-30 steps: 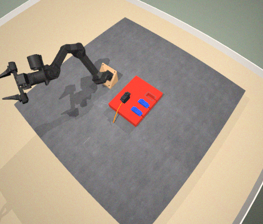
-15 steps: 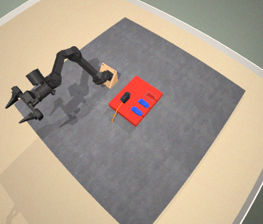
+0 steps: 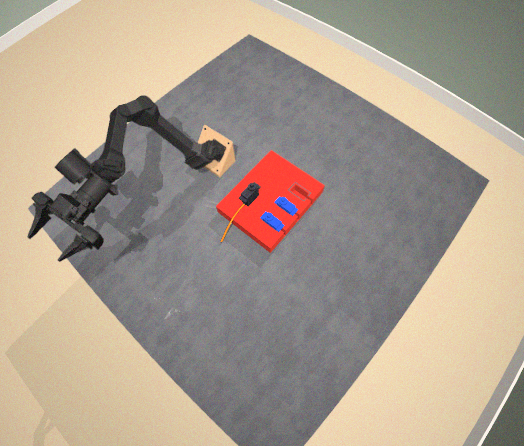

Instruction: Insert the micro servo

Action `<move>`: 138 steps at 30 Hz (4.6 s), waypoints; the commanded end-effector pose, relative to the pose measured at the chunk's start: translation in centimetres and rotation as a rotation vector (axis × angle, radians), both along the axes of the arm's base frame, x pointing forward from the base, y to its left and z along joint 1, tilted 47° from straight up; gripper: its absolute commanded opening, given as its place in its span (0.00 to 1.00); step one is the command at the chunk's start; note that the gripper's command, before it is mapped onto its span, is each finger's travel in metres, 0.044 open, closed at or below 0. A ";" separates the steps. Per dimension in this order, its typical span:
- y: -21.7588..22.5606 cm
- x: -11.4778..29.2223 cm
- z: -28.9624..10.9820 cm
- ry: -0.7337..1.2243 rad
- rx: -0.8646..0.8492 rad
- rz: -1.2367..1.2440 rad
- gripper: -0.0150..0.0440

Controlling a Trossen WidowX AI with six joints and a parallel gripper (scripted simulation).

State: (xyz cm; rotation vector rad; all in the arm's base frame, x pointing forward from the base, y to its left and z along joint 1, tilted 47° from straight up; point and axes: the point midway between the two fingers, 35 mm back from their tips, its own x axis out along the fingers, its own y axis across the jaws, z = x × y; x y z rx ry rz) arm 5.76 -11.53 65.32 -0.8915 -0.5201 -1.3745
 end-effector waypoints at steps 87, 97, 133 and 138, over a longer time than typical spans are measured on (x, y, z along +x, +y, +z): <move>14.3 15.5 -52.1 -0.216 1.672 -0.109 1.00; 14.3 15.4 -52.1 -0.219 1.667 -0.110 1.00; 11.0 15.7 -55.1 -0.220 1.666 -0.109 0.56; 11.0 15.7 -55.1 -0.220 1.666 -0.109 0.43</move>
